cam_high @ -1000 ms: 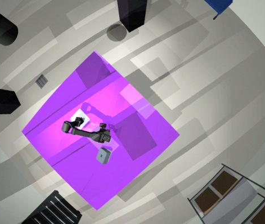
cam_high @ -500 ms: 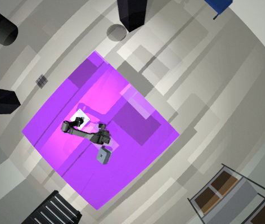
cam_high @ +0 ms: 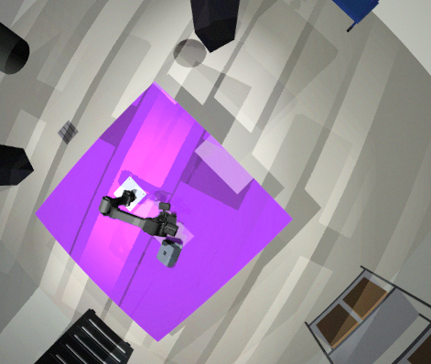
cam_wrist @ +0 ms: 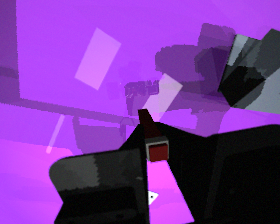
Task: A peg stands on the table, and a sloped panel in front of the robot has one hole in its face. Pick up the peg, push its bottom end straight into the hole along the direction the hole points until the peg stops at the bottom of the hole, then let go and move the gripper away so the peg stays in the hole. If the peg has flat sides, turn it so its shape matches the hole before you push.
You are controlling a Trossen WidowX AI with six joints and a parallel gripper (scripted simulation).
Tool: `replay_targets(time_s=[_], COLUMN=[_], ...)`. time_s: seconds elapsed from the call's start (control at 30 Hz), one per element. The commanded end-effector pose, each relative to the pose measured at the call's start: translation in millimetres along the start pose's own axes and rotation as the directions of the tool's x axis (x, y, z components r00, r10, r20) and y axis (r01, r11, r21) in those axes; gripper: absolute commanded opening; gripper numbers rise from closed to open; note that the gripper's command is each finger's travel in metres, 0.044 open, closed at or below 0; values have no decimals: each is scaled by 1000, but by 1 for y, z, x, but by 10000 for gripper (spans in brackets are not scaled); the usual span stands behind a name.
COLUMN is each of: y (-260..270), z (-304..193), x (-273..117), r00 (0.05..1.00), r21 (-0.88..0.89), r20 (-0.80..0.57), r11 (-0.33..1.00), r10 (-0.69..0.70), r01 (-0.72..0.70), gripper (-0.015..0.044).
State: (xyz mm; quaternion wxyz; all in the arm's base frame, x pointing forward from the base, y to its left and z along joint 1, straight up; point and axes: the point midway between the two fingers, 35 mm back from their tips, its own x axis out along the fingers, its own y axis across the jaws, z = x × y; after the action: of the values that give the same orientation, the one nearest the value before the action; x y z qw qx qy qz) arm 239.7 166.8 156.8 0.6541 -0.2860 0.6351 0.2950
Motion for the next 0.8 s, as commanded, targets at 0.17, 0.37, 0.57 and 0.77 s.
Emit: replay_targets(time_s=[0.17, 0.37, 0.57, 0.77], y=[-10, -17, -24, -31], z=[0, 0, 0, 0], x=[-3, -4, -5, -6], r00=[1000, 999, 998, 996], r21=[12, 23, 33, 43], r20=[26, 44, 62, 80], r11=[1000, 999, 999, 998], r10=[16, 24, 32, 38], r01=[-16, -25, -34, -42], gripper=[0, 0, 0, 0])
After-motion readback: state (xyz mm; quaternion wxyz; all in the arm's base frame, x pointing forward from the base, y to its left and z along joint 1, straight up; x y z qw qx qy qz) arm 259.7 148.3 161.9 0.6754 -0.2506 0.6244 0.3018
